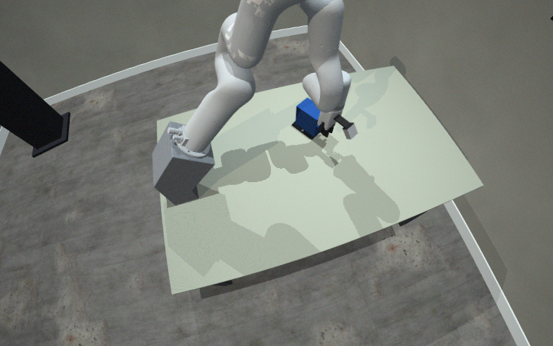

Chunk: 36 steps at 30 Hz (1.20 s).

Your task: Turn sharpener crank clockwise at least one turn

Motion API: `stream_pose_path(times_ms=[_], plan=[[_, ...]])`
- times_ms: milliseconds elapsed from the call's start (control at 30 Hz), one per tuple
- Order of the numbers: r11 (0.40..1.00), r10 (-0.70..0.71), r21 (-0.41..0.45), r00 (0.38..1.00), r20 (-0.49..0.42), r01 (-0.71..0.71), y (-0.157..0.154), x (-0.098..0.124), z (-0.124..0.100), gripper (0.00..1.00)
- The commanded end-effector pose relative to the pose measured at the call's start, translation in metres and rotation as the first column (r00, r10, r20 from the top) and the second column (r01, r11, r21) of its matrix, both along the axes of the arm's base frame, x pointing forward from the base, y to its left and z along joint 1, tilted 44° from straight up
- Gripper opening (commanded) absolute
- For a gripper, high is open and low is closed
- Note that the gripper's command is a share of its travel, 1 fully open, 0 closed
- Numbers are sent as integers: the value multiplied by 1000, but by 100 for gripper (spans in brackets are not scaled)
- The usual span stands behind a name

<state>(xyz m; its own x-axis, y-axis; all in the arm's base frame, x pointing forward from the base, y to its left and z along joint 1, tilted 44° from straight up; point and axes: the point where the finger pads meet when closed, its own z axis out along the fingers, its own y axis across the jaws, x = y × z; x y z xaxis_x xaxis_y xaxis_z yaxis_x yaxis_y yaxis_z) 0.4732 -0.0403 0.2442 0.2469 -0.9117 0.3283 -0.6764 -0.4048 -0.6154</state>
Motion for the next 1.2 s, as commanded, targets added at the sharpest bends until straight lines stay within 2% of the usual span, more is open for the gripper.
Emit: stream_pose_path(times_ms=[0,467,1100,1133,1167], plan=[[1000,0,0,1000,3,0,3,0,11,0],[1000,0,0,1000,3,0,14,10,33,0],[1000,0,0,1000,3,0,15,13,35,0],[1000,0,0,1000,3,0,15,13,35,54],[1000,0,0,1000,3,0,15,13,35,54]])
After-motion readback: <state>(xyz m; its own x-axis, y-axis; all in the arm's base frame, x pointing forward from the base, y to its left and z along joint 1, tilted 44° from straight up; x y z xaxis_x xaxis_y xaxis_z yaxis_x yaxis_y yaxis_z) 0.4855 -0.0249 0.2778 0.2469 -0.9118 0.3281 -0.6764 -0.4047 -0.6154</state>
